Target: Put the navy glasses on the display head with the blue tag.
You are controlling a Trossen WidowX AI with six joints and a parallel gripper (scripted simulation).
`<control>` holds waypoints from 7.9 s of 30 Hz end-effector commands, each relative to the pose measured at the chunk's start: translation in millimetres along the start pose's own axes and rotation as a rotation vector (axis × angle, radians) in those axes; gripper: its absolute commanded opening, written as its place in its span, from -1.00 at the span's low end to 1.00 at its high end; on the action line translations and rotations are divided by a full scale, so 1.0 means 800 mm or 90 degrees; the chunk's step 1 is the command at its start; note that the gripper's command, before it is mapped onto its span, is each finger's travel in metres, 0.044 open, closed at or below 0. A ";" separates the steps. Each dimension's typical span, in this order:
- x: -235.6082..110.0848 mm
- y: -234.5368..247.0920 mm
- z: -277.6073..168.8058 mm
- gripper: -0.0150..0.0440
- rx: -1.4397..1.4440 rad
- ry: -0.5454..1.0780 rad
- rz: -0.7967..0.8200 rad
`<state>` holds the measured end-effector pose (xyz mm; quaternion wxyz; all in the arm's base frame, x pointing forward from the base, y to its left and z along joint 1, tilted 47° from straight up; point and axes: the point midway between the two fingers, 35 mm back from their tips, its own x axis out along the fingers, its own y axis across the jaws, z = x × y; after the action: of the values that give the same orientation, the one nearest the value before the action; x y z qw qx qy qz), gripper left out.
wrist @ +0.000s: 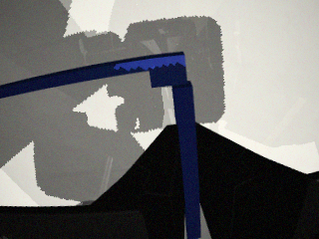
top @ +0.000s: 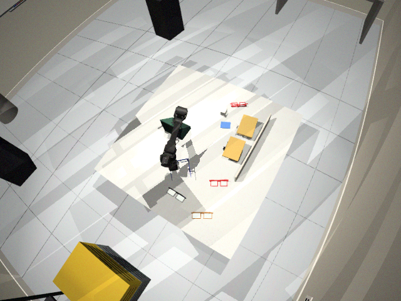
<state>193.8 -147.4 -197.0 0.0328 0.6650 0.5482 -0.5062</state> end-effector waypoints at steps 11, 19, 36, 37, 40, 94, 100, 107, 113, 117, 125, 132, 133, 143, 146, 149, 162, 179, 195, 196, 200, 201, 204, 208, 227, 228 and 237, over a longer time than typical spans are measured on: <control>0.001 0.000 -0.009 -0.49 -0.002 -0.001 -0.001; -0.039 0.002 -0.012 -0.49 -0.001 -0.002 -0.001; -0.109 -0.003 -0.056 -0.49 -0.007 -0.052 0.028; -0.113 -0.004 -0.061 -0.49 -0.008 -0.058 0.032; -0.124 -0.007 -0.076 -0.49 -0.011 -0.074 0.043; -0.215 -0.172 -0.321 -0.49 -0.105 -0.219 0.311; -0.216 -0.199 -0.337 -0.49 -0.119 -0.216 0.344; -0.216 -0.231 -0.352 -0.49 -0.137 -0.206 0.380; -0.214 -0.259 -0.360 -0.49 -0.152 -0.194 0.411; -0.213 -0.277 -0.365 -0.49 -0.162 -0.183 0.430; -0.209 -0.312 -0.369 -0.49 -0.184 -0.157 0.466; -0.205 -0.341 -0.369 -0.49 -0.202 -0.128 0.495; -0.205 -0.345 -0.368 -0.49 -0.205 -0.123 0.499; -0.199 -0.382 -0.361 -0.49 -0.231 -0.072 0.534; -0.197 -0.392 -0.358 -0.49 -0.238 -0.055 0.542; -0.195 -0.402 -0.354 -0.49 -0.246 -0.037 0.550; -0.187 -0.437 -0.334 -0.49 -0.276 0.050 0.574; -0.181 -0.463 -0.312 -0.49 -0.309 0.148 0.580; -0.181 -0.463 -0.312 -0.49 -0.309 0.148 0.580; -0.181 -0.463 -0.312 -0.49 -0.309 0.148 0.580; -0.181 -0.463 -0.312 -0.49 -0.309 0.148 0.580; -0.181 -0.463 -0.312 -0.49 -0.309 0.148 0.580; -0.181 -0.463 -0.312 -0.49 -0.309 0.148 0.580; -0.181 -0.463 -0.313 -0.49 -0.309 0.147 0.580; -0.171 -0.430 -0.342 -0.49 -0.372 -0.013 0.517; -0.170 -0.427 -0.344 -0.49 -0.375 -0.021 0.512; -0.165 -0.404 -0.356 -0.49 -0.404 -0.084 0.461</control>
<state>137.7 58.8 199.1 0.4359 0.7466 0.3948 -0.3111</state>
